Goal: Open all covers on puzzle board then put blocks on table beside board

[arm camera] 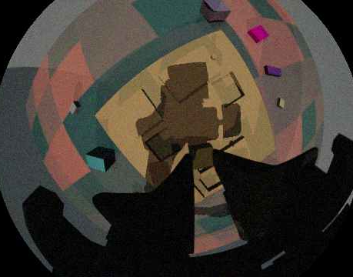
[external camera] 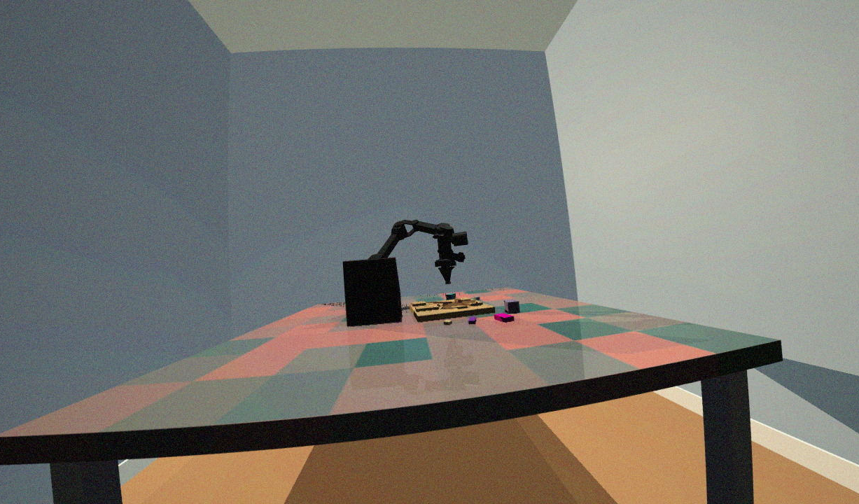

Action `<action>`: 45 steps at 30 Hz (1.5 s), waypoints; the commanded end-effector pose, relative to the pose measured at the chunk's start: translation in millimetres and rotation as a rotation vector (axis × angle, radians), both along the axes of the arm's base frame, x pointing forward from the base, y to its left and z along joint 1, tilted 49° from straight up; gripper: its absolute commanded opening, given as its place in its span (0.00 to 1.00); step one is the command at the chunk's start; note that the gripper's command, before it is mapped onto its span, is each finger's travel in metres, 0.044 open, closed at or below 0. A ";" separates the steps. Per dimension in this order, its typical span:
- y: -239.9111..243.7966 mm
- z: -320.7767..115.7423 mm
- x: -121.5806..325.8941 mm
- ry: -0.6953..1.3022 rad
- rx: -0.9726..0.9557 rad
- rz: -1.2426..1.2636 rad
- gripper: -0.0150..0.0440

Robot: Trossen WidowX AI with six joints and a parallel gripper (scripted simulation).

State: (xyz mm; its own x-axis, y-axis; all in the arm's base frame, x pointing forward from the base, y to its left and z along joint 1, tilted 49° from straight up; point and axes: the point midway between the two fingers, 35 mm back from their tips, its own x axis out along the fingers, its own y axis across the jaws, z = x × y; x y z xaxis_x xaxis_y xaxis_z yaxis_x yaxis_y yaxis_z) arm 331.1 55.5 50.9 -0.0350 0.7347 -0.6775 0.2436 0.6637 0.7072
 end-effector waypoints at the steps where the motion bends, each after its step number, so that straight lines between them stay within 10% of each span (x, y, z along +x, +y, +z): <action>1: -12.6 -11.4 3.1 -0.004 -0.011 -0.002 0.39; 45: -131.5 -131.2 -32.7 0.005 -0.035 -0.001 0.39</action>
